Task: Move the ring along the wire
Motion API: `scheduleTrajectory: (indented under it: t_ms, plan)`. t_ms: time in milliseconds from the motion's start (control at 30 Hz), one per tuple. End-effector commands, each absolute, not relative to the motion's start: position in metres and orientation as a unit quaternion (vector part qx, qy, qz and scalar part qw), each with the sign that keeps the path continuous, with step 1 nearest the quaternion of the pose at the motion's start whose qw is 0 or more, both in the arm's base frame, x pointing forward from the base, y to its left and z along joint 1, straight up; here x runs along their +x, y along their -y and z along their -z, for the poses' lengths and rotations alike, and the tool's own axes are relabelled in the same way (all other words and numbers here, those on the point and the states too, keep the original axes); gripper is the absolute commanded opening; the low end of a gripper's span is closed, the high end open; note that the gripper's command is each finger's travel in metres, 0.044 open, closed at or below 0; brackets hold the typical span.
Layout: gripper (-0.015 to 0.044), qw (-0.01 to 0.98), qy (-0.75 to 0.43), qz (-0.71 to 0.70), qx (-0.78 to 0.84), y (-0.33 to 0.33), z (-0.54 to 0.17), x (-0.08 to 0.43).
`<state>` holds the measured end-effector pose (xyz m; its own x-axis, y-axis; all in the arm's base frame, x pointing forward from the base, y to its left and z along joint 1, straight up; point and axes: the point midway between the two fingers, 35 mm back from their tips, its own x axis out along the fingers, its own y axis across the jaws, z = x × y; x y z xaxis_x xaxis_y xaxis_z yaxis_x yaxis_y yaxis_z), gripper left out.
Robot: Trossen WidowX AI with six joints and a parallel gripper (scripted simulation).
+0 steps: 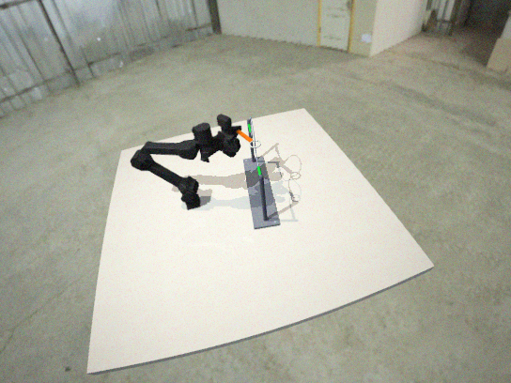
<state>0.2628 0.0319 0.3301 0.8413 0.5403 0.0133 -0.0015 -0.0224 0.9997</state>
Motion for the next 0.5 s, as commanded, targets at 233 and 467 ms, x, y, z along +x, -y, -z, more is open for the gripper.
scheduleTrajectory:
  t_ms: [233, 467]
  plan:
    - [-0.0150, 0.705, -0.211, -0.190, 0.650, -0.0325, -0.3307, 0.2622]
    - [-0.0150, 0.725, -0.221, -0.178, 0.627, -0.0324, -0.3281, 0.2622]
